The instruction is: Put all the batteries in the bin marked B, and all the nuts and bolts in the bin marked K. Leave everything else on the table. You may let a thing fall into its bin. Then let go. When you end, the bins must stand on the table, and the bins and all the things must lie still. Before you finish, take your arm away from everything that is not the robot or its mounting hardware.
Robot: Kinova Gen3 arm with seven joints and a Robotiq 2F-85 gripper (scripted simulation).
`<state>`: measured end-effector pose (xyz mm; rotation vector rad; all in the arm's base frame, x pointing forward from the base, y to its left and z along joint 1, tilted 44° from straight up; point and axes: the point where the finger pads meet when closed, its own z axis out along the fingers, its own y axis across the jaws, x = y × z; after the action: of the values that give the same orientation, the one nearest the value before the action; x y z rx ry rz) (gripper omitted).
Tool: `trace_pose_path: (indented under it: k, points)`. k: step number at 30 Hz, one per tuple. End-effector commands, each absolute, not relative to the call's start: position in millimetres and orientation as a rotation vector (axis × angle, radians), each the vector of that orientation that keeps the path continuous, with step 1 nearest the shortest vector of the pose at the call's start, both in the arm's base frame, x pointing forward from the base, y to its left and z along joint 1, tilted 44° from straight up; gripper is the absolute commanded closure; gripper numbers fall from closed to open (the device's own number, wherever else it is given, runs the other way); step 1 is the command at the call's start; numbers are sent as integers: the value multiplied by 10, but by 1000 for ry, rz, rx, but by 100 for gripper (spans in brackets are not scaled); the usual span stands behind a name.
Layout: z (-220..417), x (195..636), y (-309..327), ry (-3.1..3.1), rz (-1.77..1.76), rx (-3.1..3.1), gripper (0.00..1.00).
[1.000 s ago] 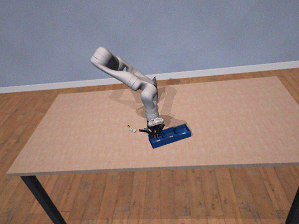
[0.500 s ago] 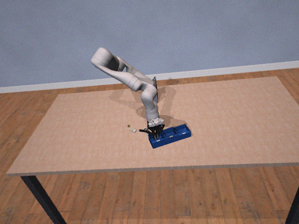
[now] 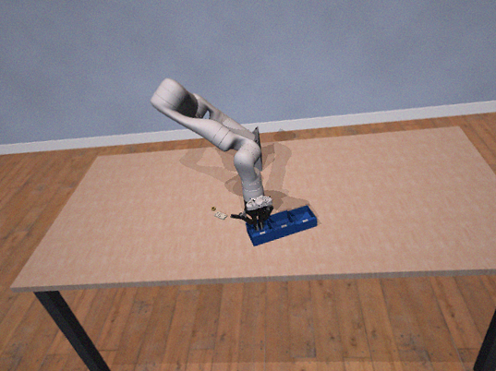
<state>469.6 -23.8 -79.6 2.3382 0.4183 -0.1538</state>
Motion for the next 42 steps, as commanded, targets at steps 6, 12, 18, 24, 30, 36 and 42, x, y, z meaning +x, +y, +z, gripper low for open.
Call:
trace_pose_path:
  k: [6,12,18,24,30,36,42]
  points:
    - [-792,4702,-228,419,-151,2339,91]
    - [-792,4702,-228,419,-151,2339,91]
    - [-783,4701,-219,419,-152,2339,91]
    - [-735,4700,-173,419,-152,2339,91]
    - [-687,4699,-127,419,-152,2339,91]
    - [-630,4698,-71,419,-152,2339,91]
    - [-592,4697,-34,419,-152,2339,91]
